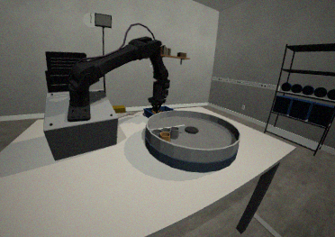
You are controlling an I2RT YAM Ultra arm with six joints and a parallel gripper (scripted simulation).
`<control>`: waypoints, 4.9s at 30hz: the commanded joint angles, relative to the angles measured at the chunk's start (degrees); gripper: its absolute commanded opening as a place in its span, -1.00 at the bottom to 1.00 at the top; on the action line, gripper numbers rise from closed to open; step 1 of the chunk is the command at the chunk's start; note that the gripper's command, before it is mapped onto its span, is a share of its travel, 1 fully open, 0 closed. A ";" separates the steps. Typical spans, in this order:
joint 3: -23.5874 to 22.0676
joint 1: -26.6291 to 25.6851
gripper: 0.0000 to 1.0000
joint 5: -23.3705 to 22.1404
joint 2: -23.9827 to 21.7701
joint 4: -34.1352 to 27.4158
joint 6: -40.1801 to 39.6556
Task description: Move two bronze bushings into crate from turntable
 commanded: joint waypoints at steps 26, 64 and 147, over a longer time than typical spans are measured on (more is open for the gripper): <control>1.12 0.44 -1.00 0.23 -1.06 0.57 -0.54; 1.18 0.14 -1.00 0.24 -0.26 1.14 -0.77; 1.45 1.28 -0.68 -0.06 -2.99 -1.95 0.70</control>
